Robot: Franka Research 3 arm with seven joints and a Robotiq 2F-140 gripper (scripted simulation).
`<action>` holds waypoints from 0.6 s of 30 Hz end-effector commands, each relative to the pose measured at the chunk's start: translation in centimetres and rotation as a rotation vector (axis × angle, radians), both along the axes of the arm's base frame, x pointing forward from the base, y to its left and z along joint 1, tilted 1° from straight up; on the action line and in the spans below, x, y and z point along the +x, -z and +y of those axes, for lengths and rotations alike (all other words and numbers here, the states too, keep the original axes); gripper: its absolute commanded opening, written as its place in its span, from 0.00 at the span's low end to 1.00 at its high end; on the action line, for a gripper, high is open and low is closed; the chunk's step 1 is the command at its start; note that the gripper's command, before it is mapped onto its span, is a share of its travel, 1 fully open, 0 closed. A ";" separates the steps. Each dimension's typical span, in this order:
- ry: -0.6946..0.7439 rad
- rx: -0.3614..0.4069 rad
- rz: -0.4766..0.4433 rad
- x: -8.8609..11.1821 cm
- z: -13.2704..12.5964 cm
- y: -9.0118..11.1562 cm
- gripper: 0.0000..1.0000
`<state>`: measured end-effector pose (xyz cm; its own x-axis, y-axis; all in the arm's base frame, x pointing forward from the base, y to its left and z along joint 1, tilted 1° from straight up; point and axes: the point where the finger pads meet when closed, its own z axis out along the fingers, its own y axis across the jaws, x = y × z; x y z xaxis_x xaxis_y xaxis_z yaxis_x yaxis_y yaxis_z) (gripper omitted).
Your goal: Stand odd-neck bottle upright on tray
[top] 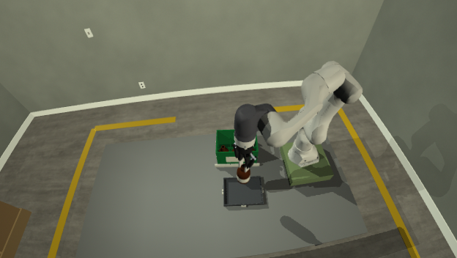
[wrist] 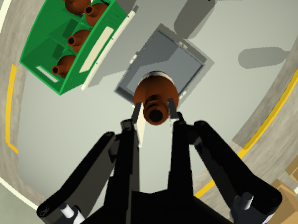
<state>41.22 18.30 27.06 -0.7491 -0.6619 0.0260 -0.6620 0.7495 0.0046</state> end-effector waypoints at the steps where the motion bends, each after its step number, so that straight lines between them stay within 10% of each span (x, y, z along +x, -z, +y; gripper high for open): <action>1: 0.010 0.003 -0.005 0.1 0.4 -0.2 0.10; 18: 0.010 0.003 -0.005 0.1 0.7 -0.1 0.10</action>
<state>41.20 18.76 27.06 -0.7519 -0.6588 0.0262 -0.6589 0.7522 0.0045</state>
